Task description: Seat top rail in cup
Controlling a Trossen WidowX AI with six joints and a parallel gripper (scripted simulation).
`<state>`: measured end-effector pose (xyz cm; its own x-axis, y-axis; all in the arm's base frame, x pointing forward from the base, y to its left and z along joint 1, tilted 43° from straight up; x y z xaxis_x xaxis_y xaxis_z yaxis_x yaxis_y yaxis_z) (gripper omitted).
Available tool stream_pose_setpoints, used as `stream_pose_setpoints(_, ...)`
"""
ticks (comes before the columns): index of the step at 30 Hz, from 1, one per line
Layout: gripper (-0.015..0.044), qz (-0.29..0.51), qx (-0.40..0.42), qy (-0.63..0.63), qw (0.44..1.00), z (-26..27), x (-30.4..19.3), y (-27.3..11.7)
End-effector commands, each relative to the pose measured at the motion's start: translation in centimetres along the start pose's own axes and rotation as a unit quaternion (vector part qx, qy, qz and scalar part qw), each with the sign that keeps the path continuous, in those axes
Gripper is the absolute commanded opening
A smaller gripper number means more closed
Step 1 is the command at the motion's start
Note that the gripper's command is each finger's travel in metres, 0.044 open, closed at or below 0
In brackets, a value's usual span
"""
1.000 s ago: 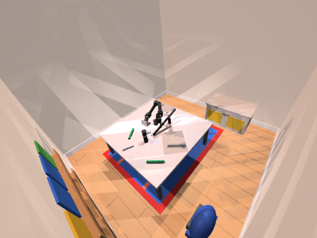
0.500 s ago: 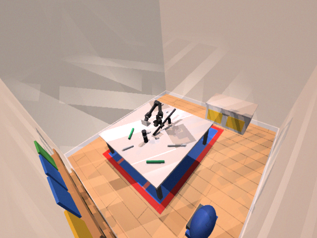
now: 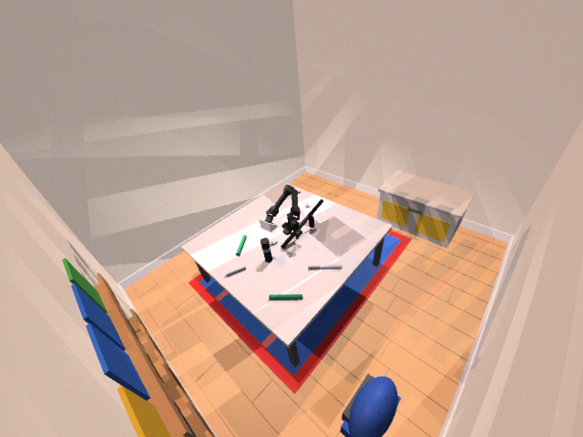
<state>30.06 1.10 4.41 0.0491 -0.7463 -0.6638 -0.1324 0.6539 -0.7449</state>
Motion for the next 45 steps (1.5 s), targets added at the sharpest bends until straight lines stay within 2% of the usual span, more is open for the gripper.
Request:
stream_pose_setpoints(1,0.044,0.003,0.0,0.002,1.0,-0.1,0.0,0.6)
stream_pose_setpoints(6,0.044,0.004,0.0,0.002,1.0,-0.1,-0.1,1.2)
stream_pose_setpoints(17,0.0151,0.003,0.0,0.002,1.0,-0.1,0.0,1.2)
stream_pose_setpoints(23,0.0111,0.003,0.0,0.002,1.0,-0.1,0.0,1.2)
stream_pose_setpoints(27,0.0006,0.003,0.0,0.002,1.0,-0.2,0.0,0.7)
stream_pose_setpoints(32,0.0,-0.019,0.001,0.001,1.0,-0.1,0.2,-0.3)
stream_pose_setpoints(40,0.0,-0.13,0.002,0.001,0.992,-0.1,0.8,-5.3)
stream_pose_setpoints(45,0.0,-0.14,0.002,0.002,0.99,-0.1,0.8,-5.8)
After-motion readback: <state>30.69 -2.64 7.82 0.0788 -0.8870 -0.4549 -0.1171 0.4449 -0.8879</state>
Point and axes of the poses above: the point midway between the two fingers, 35 mm back from their tips, its own y axis out along the fingers, its own z axis across the jaws, x = y × z, the point moved 5 cm from there along -y, back along the fingers, and after that the axes turned 2 degrees about y, right-handed, at the moved point
